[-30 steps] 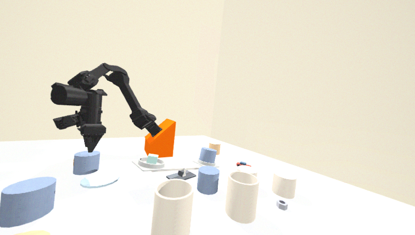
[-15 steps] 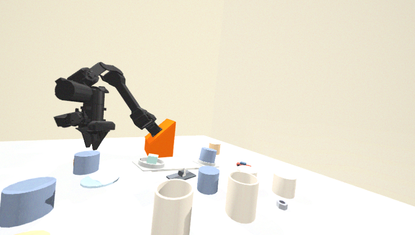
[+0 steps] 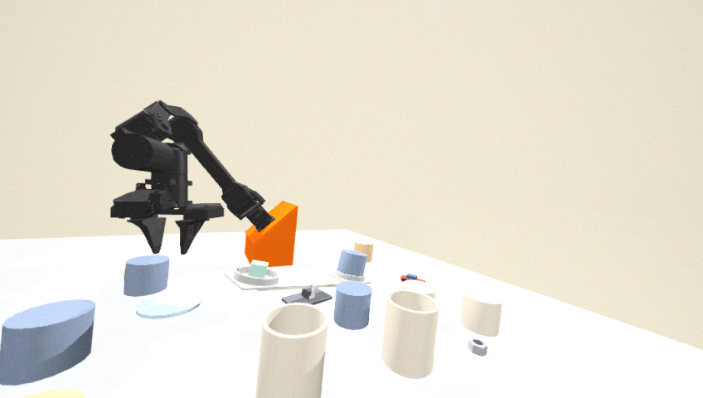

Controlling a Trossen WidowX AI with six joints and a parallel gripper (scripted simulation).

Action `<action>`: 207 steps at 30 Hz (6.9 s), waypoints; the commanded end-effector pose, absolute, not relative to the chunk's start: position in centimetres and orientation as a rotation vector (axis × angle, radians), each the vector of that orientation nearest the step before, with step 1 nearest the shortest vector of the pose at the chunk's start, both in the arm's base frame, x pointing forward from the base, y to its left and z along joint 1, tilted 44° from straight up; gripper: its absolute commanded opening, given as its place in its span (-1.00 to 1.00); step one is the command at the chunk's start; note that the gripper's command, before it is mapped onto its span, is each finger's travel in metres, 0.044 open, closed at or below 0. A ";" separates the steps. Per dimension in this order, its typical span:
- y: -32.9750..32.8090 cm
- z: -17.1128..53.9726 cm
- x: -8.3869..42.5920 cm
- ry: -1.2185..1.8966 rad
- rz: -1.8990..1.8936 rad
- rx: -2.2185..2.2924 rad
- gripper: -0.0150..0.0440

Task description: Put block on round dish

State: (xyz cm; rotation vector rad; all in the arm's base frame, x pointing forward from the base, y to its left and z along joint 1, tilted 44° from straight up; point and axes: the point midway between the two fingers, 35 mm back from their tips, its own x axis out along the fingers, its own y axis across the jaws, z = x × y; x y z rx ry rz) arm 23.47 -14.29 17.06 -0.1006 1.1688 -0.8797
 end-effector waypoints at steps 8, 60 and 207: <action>-12.3 16.2 26.2 1.334 -0.657 -0.386 0.39; -0.6 9.5 34.4 1.702 0.483 -1.600 0.39; -14.6 14.9 25.4 1.709 0.477 -1.608 1.00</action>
